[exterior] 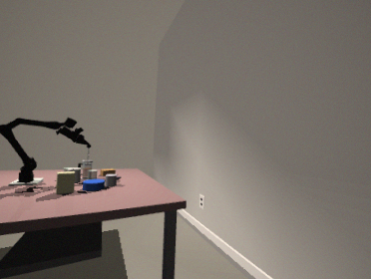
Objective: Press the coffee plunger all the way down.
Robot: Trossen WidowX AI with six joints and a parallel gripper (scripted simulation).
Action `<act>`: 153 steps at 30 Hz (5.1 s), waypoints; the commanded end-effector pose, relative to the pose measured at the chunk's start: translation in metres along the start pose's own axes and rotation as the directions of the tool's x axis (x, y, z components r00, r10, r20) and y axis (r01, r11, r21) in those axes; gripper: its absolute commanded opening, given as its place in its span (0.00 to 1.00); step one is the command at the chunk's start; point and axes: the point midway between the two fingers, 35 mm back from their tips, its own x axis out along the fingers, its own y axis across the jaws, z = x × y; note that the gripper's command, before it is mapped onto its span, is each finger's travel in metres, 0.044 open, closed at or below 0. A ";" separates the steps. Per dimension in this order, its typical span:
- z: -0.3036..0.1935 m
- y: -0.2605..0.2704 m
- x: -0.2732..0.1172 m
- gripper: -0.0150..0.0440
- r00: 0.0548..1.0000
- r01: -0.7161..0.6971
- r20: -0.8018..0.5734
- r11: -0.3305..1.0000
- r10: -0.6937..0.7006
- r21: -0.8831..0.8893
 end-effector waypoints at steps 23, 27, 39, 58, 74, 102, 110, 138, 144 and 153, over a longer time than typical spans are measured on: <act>-0.002 0.000 0.019 0.49 1.000 -0.002 -0.004 1.000 0.002 -0.005; -0.002 0.000 0.019 0.47 1.000 -0.002 -0.004 1.000 0.002 -0.005; -0.009 0.000 0.024 0.47 1.000 -0.002 -0.004 1.000 0.002 -0.005; -0.034 0.000 0.044 0.47 1.000 -0.002 -0.003 1.000 0.002 -0.005; -0.055 0.000 0.059 0.47 1.000 -0.002 -0.003 1.000 0.002 -0.006; -0.073 -0.001 0.084 0.47 1.000 -0.002 -0.002 1.000 0.002 -0.006; -0.071 -0.001 0.085 0.47 1.000 -0.002 -0.002 1.000 0.002 -0.006; -0.067 -0.001 0.087 0.47 1.000 -0.002 -0.001 1.000 0.002 -0.006; -0.066 -0.001 0.088 0.47 1.000 -0.002 -0.001 1.000 0.002 -0.006; -0.063 0.000 0.086 0.47 1.000 -0.002 0.013 1.000 0.002 0.002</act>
